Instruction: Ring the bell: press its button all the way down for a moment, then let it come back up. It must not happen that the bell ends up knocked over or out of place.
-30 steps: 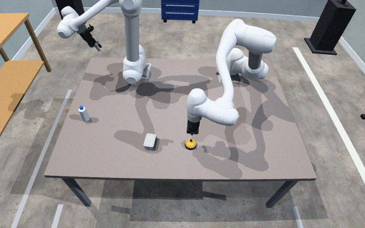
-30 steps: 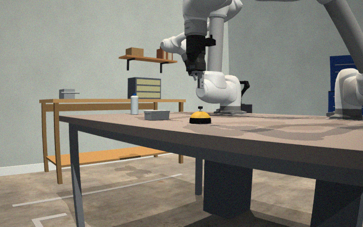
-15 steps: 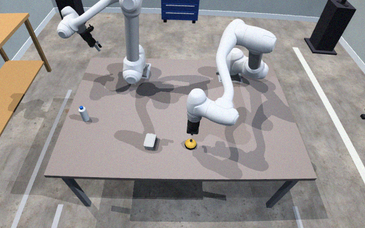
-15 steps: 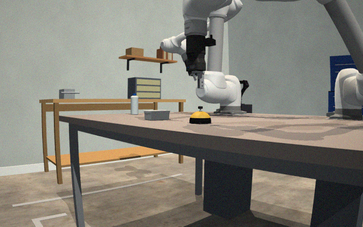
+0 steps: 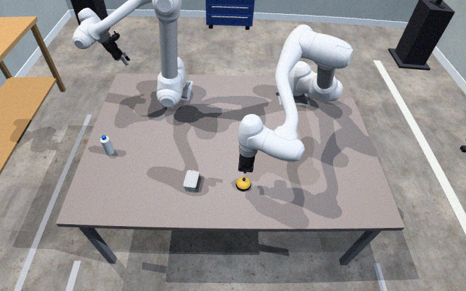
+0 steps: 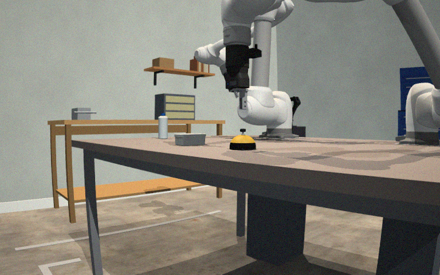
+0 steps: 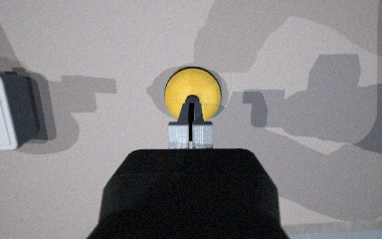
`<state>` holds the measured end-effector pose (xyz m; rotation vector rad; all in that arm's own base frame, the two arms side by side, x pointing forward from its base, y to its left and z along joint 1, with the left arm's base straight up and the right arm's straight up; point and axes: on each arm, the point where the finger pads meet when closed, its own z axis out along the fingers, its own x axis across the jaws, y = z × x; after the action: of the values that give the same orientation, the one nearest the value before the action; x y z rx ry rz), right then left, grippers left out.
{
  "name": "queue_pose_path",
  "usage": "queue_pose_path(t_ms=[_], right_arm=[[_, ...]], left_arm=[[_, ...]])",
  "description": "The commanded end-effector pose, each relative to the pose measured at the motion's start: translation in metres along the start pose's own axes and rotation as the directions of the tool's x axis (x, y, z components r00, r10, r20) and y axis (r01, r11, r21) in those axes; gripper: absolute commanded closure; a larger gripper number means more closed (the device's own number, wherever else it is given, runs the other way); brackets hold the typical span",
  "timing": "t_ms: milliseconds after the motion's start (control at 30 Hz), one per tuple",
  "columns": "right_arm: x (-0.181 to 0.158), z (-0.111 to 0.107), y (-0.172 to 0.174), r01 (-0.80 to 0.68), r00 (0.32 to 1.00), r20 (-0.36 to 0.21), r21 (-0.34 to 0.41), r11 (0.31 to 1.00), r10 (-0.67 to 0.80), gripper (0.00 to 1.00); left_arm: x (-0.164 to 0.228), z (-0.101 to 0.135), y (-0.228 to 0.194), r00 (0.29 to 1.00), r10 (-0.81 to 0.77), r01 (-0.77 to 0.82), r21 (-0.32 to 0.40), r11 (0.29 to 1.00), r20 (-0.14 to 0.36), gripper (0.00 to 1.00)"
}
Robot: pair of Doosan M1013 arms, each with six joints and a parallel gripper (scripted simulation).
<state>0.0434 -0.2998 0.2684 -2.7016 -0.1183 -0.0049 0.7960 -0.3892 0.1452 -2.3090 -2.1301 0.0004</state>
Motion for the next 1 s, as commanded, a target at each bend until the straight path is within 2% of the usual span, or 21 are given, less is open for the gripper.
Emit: queue_pose_path(t_ms=[0,967], right_arm=[[0.0,-0.001,0.0,0.0,1.0,0.0,-0.001,1.0,0.0,0.0],[0.0,-0.001,0.0,0.0,1.0,0.0,-0.001,1.0,0.0,0.0]], left_arm=[[0.0,0.001,0.0,1.0,0.0,0.0,-0.002,1.0,0.0,0.83],[-0.001,0.043,0.001,1.0,0.0,0.0,-0.002,1.0,0.0,0.83]])
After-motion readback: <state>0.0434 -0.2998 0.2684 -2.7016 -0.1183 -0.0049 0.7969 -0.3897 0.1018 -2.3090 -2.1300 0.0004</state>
